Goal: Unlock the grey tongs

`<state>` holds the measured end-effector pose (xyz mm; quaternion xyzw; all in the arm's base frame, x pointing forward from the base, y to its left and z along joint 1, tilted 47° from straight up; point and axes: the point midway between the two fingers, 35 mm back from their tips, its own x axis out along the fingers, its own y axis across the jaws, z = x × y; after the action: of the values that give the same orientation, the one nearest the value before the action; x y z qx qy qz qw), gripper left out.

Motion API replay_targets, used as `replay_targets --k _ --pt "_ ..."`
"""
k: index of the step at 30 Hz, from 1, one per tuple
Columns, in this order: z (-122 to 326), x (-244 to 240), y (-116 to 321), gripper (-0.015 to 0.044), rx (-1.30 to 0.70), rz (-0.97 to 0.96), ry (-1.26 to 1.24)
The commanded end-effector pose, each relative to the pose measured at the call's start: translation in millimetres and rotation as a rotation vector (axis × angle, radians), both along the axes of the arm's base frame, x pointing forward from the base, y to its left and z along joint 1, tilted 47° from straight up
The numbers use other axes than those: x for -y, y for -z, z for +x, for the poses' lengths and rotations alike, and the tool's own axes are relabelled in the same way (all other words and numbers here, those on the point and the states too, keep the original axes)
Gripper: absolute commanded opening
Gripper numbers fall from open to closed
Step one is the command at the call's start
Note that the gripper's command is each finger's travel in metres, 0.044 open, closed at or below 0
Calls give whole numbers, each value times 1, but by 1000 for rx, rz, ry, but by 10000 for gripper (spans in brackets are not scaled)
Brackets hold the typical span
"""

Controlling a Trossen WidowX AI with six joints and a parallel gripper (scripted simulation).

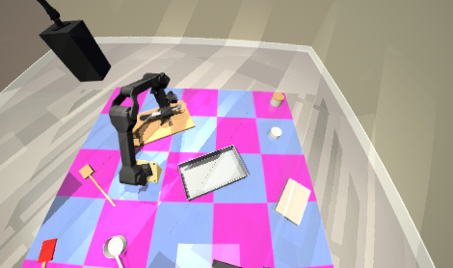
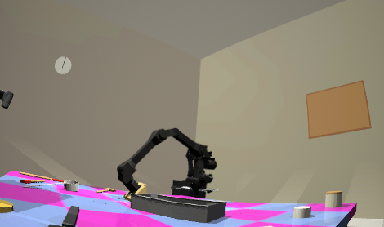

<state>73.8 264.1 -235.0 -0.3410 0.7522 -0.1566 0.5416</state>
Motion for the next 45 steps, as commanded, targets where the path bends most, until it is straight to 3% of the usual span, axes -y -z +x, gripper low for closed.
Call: replay_targets --k 1,6,28,34,45 --pt "-2 5 3 -150 -7 2 -1" --pt "-2 6 4 -150 -7 2 -1" --pt "-1 5 3 428 -1 -2 0" --pt "6 4 -11 440 -1 -2 0" --pt "69 33 -156 440 -5 -8 -1"
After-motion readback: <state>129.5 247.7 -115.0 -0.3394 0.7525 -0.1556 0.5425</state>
